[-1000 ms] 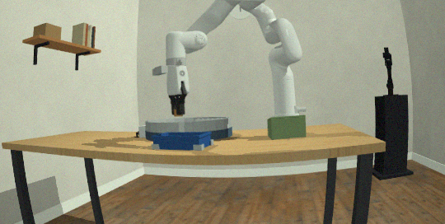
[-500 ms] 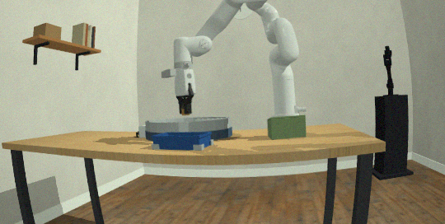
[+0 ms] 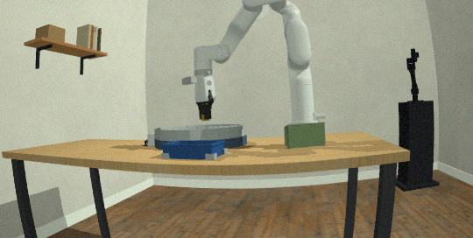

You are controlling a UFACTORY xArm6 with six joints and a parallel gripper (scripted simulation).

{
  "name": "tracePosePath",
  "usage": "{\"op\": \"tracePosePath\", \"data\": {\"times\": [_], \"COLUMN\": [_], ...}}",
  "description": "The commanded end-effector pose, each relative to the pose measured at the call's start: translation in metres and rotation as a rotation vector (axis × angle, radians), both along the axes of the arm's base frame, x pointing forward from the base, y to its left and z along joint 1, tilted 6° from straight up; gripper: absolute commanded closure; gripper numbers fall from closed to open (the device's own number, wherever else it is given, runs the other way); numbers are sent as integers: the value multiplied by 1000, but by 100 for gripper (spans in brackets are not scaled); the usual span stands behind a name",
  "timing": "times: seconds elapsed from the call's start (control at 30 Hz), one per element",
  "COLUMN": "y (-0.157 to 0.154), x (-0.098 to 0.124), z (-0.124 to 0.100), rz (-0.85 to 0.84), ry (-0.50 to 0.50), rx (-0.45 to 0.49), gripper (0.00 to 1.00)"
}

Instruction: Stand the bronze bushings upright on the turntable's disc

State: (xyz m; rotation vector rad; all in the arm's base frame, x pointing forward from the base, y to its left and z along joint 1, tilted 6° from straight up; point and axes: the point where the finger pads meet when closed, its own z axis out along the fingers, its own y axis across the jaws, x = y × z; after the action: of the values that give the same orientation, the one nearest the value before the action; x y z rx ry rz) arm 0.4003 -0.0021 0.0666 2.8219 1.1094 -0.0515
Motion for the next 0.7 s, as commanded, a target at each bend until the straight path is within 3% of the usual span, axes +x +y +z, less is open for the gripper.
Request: {"op": "tracePosePath", "data": {"times": [0.0, 0.2, 0.67], "y": [-25, -40, -40], "x": [3, 3, 3], "z": [4, 6, 6], "rz": [2, 2, 2], "ry": [-3, -3, -3], "rx": [5, 5, 5], "gripper": [100, 100, 100]}}
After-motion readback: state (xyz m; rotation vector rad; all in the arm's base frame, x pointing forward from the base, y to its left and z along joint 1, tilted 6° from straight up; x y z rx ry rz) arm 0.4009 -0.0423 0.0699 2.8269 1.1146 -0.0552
